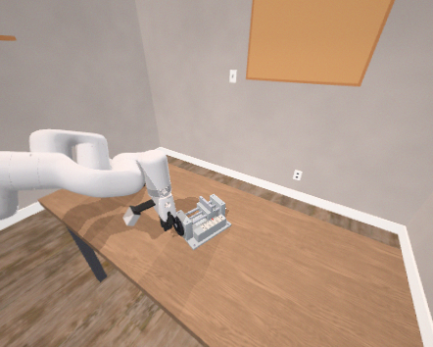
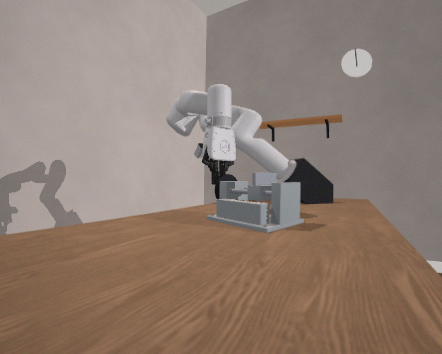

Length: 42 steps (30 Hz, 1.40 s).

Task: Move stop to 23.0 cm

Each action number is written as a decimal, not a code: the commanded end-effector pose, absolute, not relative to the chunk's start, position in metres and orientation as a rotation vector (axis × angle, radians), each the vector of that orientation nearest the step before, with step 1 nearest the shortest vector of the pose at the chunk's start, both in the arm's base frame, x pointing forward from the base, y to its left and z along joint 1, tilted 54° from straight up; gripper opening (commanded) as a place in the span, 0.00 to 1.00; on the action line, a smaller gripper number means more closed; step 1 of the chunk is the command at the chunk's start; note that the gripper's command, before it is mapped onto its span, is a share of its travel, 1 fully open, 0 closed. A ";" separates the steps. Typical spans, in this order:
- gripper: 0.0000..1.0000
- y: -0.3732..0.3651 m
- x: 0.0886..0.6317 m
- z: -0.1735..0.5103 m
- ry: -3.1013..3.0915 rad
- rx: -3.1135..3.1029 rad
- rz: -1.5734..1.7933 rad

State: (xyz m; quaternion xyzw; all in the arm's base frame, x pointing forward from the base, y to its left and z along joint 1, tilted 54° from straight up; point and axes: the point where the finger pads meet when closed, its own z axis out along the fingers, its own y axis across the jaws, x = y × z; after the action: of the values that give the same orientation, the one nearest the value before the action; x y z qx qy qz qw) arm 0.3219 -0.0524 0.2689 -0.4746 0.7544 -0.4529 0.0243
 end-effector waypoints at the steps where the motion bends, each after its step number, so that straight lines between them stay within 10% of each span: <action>1: 0.06 -0.053 0.326 0.272 2.334 -1.470 -1.401; 42: 0.06 -0.061 0.342 0.280 2.334 -1.470 -1.401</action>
State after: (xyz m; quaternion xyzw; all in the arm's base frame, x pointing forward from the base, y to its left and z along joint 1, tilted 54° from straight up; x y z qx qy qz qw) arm 0.3417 -0.0612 0.2800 -0.4746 0.7546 -0.4525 0.0238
